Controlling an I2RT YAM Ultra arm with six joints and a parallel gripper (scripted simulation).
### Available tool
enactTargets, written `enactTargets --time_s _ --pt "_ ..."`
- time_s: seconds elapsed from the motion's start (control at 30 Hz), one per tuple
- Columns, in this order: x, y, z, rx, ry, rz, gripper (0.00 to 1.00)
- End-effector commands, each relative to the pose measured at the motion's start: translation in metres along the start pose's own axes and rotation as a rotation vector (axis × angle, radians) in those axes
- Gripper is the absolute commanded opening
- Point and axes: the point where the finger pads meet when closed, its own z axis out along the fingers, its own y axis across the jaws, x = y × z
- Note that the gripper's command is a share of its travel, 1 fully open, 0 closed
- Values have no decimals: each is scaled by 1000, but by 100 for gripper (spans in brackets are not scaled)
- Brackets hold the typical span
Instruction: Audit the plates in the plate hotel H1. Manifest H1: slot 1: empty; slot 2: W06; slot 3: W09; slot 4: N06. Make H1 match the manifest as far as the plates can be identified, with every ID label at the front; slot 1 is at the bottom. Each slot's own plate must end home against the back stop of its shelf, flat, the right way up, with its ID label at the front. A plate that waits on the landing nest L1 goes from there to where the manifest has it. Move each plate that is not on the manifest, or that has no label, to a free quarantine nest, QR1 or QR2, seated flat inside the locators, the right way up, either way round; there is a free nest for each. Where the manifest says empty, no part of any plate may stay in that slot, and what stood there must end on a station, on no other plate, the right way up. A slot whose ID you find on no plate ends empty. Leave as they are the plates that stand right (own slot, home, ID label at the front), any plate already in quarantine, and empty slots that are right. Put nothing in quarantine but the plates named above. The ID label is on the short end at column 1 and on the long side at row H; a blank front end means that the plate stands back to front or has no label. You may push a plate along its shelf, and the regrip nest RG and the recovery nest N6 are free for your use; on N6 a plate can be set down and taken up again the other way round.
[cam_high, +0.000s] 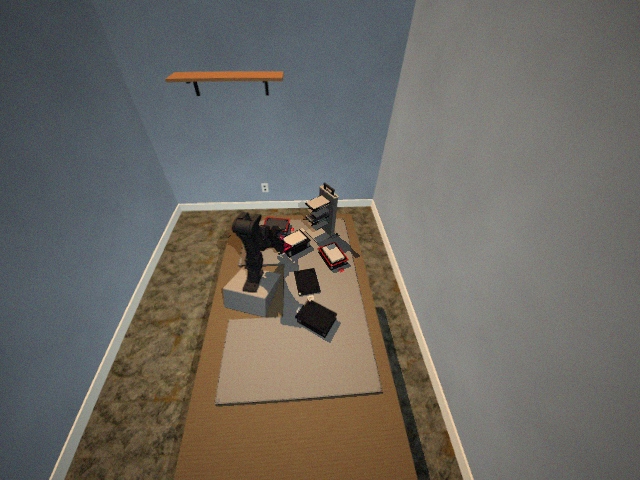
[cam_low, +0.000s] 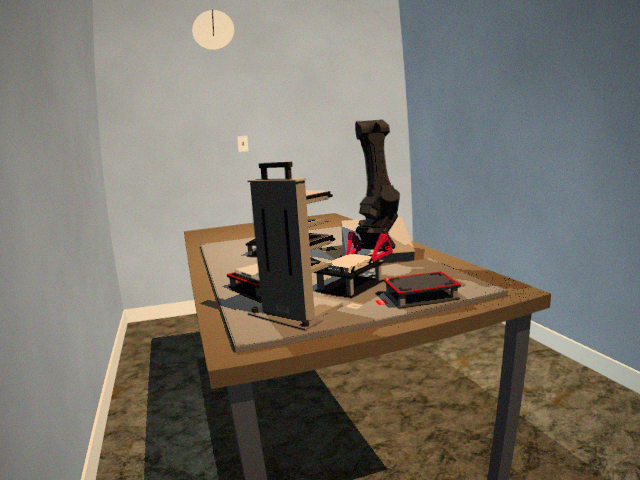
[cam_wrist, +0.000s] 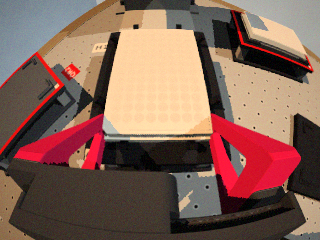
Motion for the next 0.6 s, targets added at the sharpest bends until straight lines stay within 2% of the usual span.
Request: enactTargets --time_s 0.0,0.3,0.33,0.4,0.57 --pt "-1 1 1 -1 -4 2 86" --pt "2 0 0 4 8 -12 86" --pt "-7 4 -1 -7 -14 7 86" --pt "-13 7 -1 -12 -24 16 86" --pt "-15 7 -2 -12 -24 16 86"
